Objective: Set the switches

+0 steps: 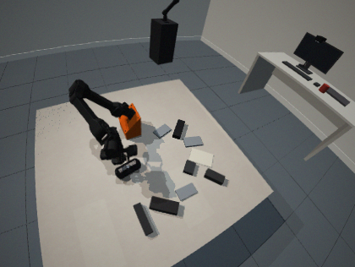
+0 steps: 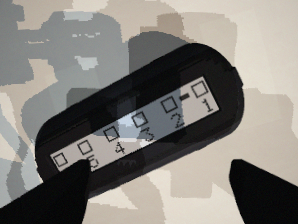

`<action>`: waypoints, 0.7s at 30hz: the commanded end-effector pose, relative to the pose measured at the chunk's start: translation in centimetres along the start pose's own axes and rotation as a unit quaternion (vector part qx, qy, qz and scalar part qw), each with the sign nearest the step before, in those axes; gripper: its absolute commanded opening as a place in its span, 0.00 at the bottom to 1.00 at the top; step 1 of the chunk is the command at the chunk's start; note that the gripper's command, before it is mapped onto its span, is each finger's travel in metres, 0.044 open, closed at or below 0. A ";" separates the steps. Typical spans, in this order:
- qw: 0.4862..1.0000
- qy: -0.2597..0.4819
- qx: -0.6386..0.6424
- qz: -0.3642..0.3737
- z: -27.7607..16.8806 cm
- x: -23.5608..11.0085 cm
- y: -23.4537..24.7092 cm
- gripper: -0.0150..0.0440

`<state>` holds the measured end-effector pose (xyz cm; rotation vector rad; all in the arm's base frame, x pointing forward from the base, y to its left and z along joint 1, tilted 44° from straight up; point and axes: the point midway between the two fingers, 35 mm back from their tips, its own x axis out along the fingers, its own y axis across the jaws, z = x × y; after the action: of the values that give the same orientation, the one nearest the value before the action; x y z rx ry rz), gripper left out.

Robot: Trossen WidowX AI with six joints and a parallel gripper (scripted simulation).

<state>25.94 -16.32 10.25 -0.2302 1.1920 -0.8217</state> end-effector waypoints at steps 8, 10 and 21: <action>0.931 0.040 0.356 -0.070 2.5 0.7 -1.7 1.00; 0.908 0.042 0.408 -0.083 2.8 0.9 -1.9 1.00; 0.876 0.041 0.470 -0.100 3.3 1.1 -2.2 1.00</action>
<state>27.73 -18.91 11.55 0.4257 0.8063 -1.4414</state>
